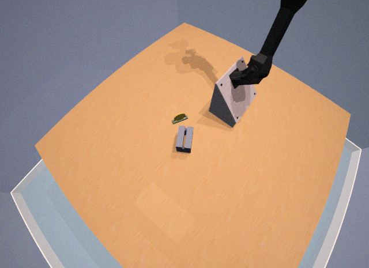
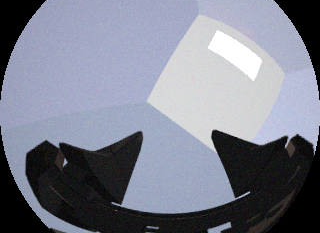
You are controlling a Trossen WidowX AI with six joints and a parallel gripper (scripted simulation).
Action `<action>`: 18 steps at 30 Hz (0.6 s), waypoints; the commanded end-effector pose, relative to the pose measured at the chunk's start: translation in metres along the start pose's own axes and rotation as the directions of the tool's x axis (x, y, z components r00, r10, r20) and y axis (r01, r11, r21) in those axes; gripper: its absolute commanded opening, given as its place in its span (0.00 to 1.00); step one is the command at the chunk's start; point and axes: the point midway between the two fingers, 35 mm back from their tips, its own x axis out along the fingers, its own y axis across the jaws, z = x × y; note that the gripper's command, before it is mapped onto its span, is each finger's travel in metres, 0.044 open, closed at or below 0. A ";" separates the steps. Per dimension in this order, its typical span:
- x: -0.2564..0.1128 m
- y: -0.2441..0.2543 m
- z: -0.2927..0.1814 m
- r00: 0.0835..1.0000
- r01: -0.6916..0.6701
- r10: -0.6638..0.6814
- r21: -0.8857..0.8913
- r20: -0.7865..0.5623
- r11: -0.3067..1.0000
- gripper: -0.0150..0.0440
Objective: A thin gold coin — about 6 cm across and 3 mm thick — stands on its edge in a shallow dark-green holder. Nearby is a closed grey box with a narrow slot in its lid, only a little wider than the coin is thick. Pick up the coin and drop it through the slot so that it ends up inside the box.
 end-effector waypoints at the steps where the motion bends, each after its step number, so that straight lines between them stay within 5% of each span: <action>1: 0.001 0.000 0.003 1.000 -0.004 0.004 0.008 0.005 1.000 0.89; 9: 0.009 0.014 0.127 0.956 -0.224 0.148 0.308 0.253 0.925 0.53; 18: -0.026 0.011 0.287 0.769 -0.588 0.271 0.473 0.580 0.656 0.53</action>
